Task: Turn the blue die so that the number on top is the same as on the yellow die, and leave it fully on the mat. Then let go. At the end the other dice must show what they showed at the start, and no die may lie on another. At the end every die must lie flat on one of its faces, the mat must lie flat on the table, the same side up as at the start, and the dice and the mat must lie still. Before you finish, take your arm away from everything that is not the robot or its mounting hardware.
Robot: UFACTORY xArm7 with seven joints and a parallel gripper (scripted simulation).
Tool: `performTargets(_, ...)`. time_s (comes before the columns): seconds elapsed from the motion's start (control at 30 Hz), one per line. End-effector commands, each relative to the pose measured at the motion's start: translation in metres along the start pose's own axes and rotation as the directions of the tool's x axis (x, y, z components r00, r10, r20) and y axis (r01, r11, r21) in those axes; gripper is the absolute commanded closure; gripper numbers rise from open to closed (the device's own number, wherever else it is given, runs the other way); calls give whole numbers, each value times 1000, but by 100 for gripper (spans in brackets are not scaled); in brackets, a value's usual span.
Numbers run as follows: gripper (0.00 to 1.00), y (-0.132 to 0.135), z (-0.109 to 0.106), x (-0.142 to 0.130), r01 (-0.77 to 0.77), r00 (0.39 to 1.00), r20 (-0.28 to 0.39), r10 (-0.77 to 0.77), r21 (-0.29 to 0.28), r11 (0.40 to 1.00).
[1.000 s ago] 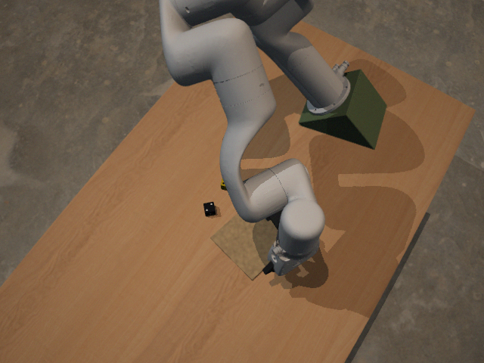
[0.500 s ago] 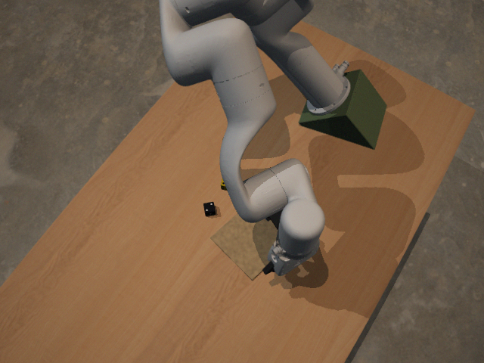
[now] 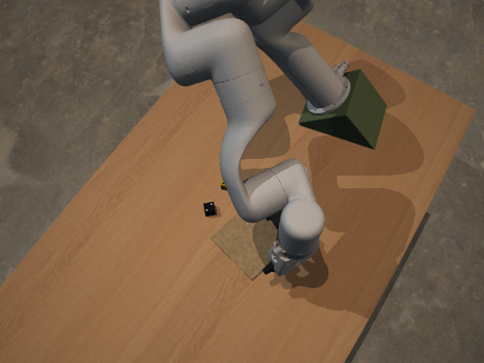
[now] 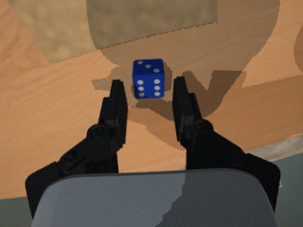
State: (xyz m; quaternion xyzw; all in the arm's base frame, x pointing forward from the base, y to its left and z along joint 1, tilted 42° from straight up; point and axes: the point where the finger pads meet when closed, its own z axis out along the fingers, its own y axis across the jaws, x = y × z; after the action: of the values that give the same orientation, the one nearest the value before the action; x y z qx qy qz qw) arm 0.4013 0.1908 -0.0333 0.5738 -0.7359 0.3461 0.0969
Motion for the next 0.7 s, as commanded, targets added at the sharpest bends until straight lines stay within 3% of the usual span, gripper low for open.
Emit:
performTargets(0.0,58,0,-2,-2,0,1000,4,0,2,1000)
performTargets(0.67,58,0,22,-2,0,1000,4,0,2,1000)
